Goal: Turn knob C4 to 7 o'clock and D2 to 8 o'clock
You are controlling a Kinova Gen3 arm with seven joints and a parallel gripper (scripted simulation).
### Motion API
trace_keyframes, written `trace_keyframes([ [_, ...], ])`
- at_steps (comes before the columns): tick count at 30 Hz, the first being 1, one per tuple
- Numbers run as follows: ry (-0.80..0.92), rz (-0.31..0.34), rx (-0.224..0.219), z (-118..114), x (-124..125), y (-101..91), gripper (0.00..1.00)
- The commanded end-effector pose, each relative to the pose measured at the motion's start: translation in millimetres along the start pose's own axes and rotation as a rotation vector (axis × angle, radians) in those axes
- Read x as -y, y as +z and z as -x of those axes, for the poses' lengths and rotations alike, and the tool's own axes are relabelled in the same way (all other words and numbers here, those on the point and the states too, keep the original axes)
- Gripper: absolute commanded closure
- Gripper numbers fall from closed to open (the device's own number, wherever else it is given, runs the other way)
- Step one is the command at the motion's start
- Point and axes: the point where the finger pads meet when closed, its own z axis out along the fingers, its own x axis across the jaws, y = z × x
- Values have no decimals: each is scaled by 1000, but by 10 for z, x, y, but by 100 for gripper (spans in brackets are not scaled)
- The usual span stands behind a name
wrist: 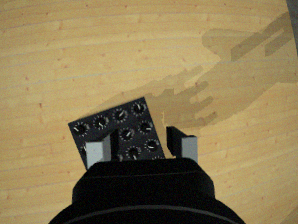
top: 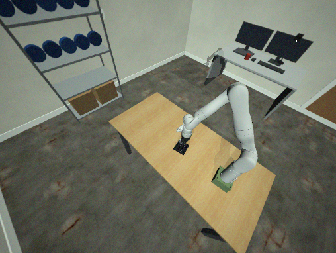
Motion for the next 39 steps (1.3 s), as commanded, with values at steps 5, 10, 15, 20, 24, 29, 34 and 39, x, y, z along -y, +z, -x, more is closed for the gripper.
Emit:
trace_keyframes([
  [5, -23, 1, 12, 0, -29, 6, 0],
  [10, -48, 2, 22, 19, -54, 14, 0],
  [15, -72, 3, 33, 38, -79, 20, 0],
  [20, -72, 3, 33, 38, -79, 20, 0],
  [24, -94, 3, 42, 56, -103, 25, 0],
  [29, -116, 3, 52, 74, -126, 30, 0],
  [34, -136, 3, 60, 90, -149, 34, 0],
  [39, -156, 2, 69, 106, -170, 37, 0],
])
